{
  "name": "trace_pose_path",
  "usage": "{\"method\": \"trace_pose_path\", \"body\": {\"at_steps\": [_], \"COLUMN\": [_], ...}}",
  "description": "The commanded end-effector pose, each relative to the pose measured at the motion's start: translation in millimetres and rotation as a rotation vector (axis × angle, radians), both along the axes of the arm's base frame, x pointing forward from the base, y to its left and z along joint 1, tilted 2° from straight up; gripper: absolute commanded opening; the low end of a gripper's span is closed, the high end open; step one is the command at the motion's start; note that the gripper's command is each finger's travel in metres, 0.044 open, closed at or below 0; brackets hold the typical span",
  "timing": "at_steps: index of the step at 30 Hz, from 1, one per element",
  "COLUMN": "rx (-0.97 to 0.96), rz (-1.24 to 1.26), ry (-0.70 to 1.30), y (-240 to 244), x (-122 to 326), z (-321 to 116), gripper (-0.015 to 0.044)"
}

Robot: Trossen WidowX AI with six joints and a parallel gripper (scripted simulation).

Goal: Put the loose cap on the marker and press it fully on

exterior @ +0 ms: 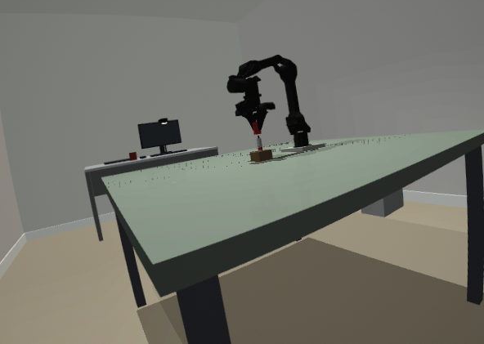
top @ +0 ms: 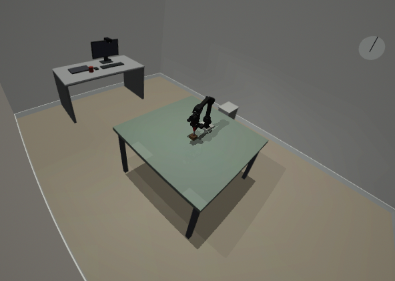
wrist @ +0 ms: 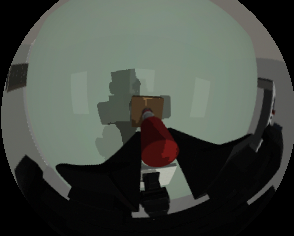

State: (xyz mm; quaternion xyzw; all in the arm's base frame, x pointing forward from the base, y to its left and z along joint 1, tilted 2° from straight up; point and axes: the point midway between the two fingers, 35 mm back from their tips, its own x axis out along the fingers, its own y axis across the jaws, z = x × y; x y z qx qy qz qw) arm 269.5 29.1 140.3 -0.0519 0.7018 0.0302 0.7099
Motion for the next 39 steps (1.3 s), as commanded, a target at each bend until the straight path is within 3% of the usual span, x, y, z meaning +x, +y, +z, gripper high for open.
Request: {"method": "trace_pose_path", "body": {"at_steps": [1,25,39], "rx": [0.002,0.002,0.002], "rz": [-0.004,-0.004,-0.004], "ry": [0.006,0.006,0.006], "y": [0,-1,-1], "x": [-1,-1,-1], "z": [-8,-46,-47], "gripper": [0.0000,0.0000,0.0000]}}
